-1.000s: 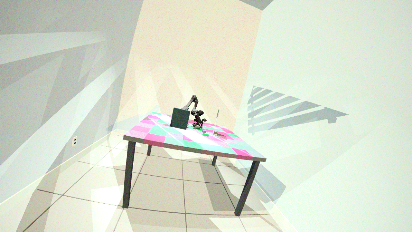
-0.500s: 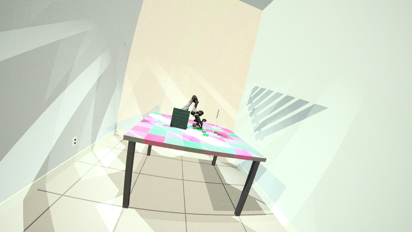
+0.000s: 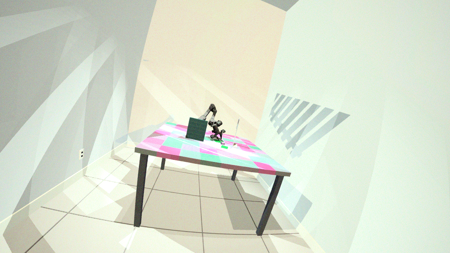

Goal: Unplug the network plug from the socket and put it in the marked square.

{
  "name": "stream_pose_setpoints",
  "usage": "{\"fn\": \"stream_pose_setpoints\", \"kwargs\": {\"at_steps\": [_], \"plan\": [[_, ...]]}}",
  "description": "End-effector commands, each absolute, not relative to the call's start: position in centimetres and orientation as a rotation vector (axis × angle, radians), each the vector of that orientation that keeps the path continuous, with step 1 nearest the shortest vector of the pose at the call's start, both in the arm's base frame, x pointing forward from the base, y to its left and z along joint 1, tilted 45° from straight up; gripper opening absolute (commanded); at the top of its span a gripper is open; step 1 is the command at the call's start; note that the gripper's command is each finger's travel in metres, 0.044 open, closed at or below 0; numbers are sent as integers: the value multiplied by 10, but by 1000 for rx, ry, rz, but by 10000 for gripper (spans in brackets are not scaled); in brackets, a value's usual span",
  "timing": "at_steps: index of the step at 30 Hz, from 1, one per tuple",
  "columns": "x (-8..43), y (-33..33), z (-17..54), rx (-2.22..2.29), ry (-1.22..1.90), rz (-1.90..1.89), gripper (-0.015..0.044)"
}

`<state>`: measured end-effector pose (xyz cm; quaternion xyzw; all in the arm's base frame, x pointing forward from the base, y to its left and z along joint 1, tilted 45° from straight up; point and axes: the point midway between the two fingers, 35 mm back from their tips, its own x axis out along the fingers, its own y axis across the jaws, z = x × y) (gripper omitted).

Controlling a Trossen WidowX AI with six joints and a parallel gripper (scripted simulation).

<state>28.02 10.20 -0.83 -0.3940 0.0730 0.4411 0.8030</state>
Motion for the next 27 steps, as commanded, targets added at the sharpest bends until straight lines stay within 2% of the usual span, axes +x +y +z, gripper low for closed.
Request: {"fn": "stream_pose_setpoints", "kwargs": {"at_steps": [1, 27], "plan": [[279, 101, -8, -845, 156, 947, 156], [267, 85, 1, -845, 162, 948, 156]]}}
